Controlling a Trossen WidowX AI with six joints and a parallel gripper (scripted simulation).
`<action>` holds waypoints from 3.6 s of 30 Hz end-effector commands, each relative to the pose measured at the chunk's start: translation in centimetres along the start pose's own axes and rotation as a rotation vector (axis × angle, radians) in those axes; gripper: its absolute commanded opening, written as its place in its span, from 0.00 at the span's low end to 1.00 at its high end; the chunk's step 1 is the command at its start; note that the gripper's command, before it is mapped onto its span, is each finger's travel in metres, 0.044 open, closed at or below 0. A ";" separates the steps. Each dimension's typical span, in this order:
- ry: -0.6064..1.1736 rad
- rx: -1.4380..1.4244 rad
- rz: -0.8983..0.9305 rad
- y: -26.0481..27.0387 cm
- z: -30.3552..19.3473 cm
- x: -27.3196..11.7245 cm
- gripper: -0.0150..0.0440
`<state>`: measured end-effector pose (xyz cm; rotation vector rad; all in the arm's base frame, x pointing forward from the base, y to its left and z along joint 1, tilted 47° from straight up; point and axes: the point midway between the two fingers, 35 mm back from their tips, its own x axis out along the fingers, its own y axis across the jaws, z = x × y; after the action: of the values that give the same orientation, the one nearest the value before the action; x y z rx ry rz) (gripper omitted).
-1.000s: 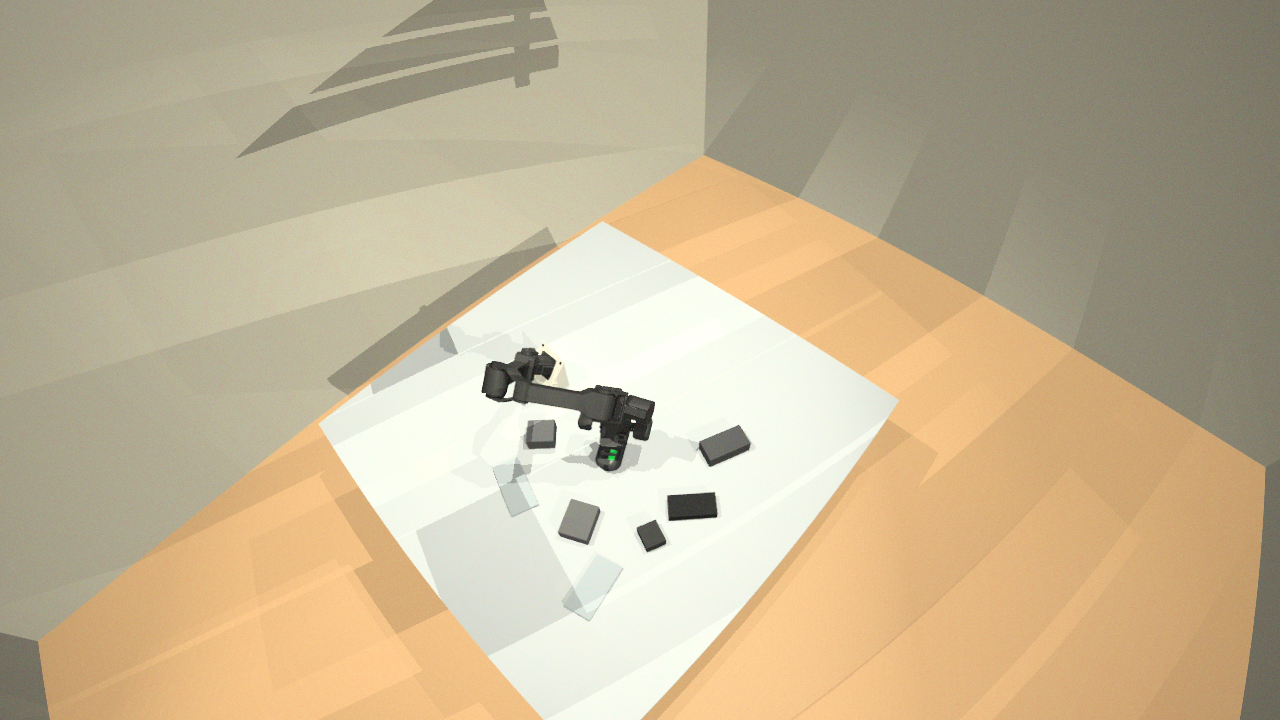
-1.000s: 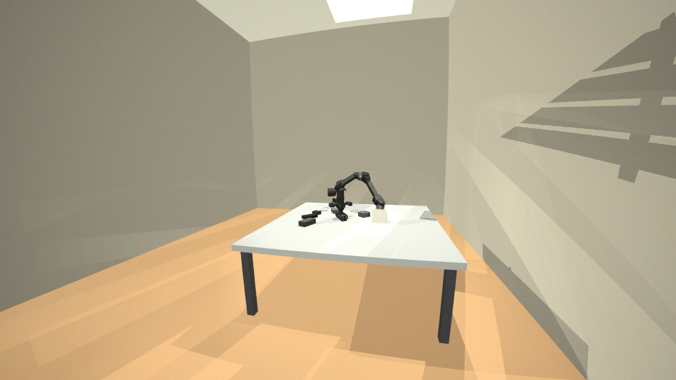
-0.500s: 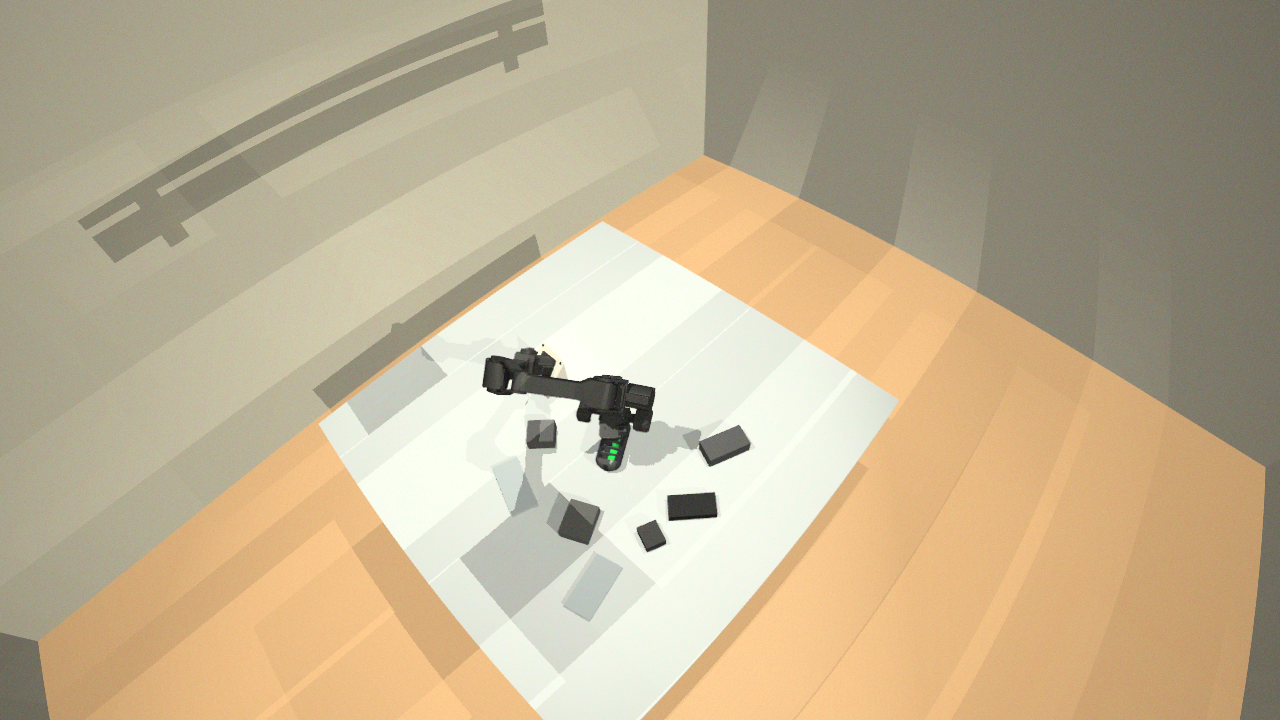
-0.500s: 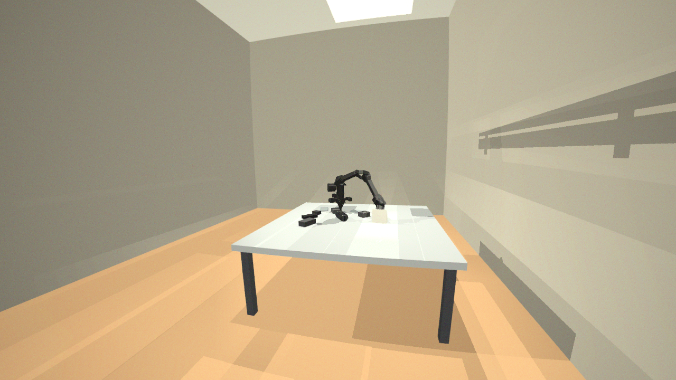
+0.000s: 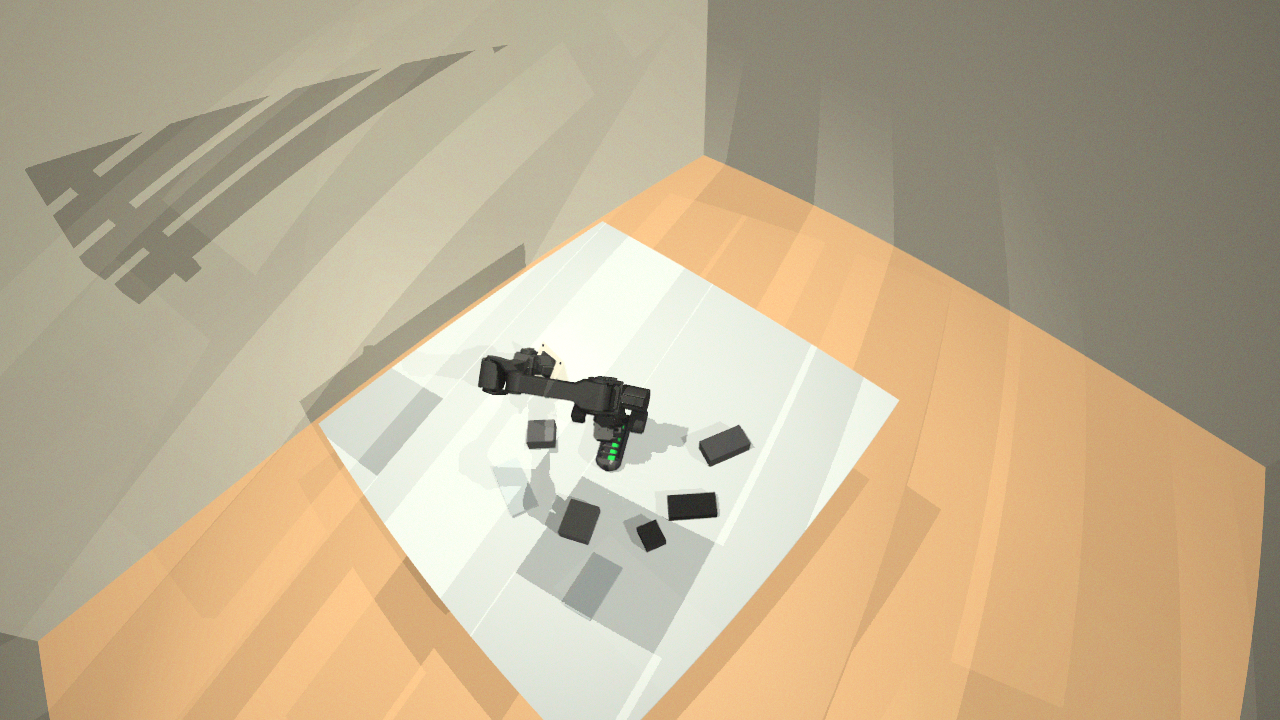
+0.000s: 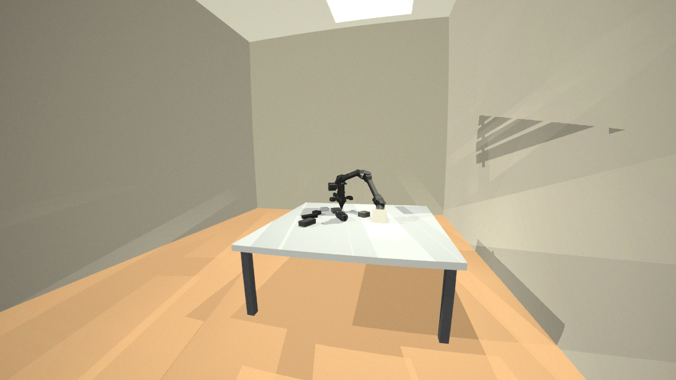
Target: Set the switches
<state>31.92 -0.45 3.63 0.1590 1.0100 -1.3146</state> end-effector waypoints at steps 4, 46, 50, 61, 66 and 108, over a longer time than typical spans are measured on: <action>0.000 0.001 0.002 -0.1 0.2 -0.2 0.25; -0.001 0.004 -0.200 5.1 0.3 3.9 0.25; -0.001 0.004 -0.200 5.1 0.3 4.7 0.25; -0.002 0.005 -0.201 5.1 0.3 6.9 0.25; -0.003 0.005 -0.202 5.1 0.3 7.5 0.25; -0.001 0.005 -0.200 4.8 0.2 3.4 0.25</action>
<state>34.73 -3.90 -1.66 0.0563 1.0504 -1.5116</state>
